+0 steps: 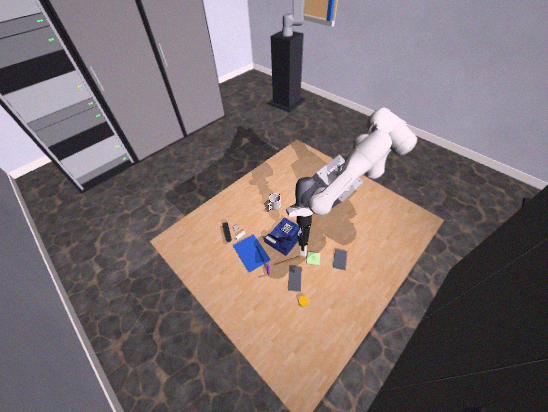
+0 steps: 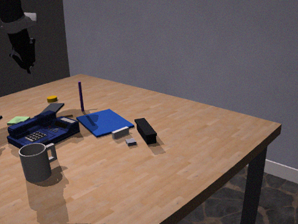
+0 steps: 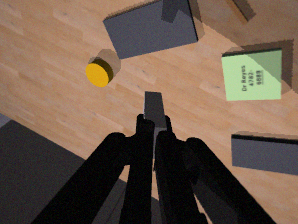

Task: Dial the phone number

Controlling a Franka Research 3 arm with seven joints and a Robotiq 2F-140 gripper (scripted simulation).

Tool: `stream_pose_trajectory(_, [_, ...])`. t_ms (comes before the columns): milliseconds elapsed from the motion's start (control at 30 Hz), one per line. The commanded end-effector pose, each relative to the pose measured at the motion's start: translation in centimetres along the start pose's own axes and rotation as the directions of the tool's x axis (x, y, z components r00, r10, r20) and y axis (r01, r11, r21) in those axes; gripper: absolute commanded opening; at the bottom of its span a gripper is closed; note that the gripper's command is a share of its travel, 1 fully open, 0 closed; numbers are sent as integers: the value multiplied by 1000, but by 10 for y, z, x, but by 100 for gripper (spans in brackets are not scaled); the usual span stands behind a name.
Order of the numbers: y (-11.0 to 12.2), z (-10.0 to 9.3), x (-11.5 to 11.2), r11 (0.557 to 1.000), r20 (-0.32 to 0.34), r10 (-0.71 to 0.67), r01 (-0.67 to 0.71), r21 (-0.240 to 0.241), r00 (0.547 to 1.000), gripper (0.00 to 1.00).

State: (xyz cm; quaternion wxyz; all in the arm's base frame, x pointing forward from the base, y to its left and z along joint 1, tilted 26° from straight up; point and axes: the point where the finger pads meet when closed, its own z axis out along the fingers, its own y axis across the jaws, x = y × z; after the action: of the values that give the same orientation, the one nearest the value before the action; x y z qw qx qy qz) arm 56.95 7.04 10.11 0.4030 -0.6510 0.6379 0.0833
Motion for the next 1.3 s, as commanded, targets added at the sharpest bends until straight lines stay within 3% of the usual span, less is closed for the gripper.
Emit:
stream_pose_trajectory(0, [14, -8, 16, 984, 3, 169, -169, 51, 986, 0])
stream_pose_trajectory(33, [27, -12, 29, 949, 3, 305, -305, 77, 952, 0])
stream_pose_trajectory(200, [97, -37, 102, 829, 18, 546, -543, 135, 838, 0])
stream_pose_trajectory(367, [142, -52, 148, 603, 54, 780, -771, 204, 624, 0])
stream_pose_trajectory(500, [162, -59, 168, 404, 103, 893, -881, 247, 439, 0])
stream_pose_trajectory(567, [162, -59, 168, 404, 103, 893, -881, 247, 439, 0])
stream_pose_trajectory(600, [165, -60, 171, 285, 137, 935, -922, 263, 328, 0])
stream_pose_trajectory(867, [174, -63, 181, -28, 224, 974, -962, 272, 35, 0])
stream_pose_trajectory(900, [174, -63, 181, -51, 229, 973, -961, 271, 13, 0])
stream_pose_trajectory(1267, [177, -57, 182, -51, 229, 973, -961, 271, 13, 0])
